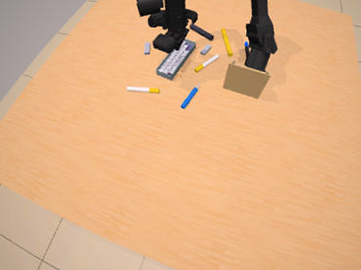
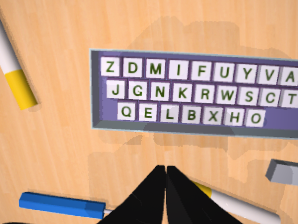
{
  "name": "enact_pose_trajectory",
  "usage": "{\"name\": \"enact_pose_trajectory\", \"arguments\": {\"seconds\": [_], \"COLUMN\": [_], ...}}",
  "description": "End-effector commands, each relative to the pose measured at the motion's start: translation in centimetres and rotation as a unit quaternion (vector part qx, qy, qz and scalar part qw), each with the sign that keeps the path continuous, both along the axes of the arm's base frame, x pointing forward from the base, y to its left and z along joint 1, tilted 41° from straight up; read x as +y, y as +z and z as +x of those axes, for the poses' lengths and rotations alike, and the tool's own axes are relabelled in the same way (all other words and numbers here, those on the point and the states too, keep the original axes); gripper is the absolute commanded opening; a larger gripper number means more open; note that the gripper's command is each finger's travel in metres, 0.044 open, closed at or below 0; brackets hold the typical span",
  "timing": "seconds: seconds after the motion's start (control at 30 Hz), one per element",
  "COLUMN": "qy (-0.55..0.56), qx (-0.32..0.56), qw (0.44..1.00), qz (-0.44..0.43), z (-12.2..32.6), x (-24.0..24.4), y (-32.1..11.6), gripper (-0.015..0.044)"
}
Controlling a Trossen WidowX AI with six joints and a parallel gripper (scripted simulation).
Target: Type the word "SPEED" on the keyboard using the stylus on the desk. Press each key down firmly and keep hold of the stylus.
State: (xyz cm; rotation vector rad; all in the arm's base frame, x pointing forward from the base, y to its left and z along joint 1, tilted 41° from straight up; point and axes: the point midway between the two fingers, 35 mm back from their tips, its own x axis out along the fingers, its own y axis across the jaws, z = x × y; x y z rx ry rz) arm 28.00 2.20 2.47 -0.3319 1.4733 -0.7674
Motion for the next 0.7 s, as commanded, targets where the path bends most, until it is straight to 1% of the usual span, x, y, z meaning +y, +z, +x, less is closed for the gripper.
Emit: {"name": "enact_pose_trajectory", "arguments": {"seconds": [0.0,0.07,0.17,0.27,0.37,0.47,0.57,0.67], "qy": [0.0,0.0,-0.005,-0.074,-0.158,-0.235,-0.302,-0.358], "qx": [0.0,0.0,-0.003,-0.041,-0.095,-0.156,-0.223,-0.296], "qw": [1.0,1.0,1.0,0.996,0.981,0.954,0.916,0.865], "qz": [0.0,0.0,-0.001,-0.024,-0.059,-0.101,-0.145,-0.188], "z": [0.0,0.0,0.0,-0.5,-1.2,-2.1,-3.1,-4.2], "x": [0.0,0.0,0.1,1.2,2.5,3.7,4.8,5.8], "y": [0.0,0.0,-0.1,-1.2,-2.7,-4.1,-5.5,-6.8], "gripper": [0.0,0.0,0.0079,0.015,0.015,0.015,0.015,0.015]}}
